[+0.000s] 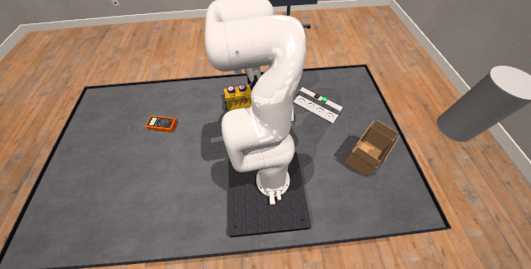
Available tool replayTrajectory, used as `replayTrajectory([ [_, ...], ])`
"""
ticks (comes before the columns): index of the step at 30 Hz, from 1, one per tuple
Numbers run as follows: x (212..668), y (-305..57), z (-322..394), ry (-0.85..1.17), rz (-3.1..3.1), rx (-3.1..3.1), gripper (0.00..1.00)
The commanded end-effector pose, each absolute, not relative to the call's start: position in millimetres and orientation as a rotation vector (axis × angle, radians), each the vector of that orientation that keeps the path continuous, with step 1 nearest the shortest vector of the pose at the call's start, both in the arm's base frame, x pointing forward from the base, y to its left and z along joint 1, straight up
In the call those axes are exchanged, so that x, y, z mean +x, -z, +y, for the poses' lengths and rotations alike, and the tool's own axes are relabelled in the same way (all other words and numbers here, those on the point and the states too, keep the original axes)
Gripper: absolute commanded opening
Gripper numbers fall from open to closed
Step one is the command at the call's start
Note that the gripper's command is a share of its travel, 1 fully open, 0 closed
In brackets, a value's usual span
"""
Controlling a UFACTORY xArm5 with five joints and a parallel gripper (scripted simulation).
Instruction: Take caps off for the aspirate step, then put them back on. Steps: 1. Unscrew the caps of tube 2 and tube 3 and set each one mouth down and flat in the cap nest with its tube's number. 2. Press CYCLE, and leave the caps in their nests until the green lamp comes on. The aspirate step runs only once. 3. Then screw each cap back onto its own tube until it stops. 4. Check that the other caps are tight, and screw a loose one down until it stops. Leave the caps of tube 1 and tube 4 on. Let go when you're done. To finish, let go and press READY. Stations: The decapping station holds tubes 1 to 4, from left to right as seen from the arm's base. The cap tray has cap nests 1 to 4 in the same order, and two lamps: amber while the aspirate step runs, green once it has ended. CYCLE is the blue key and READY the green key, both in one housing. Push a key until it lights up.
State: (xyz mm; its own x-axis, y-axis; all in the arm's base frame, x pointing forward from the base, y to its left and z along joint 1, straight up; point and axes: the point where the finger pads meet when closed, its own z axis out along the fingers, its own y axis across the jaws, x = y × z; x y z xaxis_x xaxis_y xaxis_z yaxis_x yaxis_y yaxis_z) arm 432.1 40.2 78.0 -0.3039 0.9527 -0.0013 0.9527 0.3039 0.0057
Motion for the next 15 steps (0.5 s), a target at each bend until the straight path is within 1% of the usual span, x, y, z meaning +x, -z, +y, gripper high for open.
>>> replayTrajectory([
  [1, 433.5, -79.1, 40.4, -0.017, 2.416, 2.002, 0.0],
  [15, 433.5, -78.4, 40.4, -0.018, 1.972, 2.444, 0.0],
])
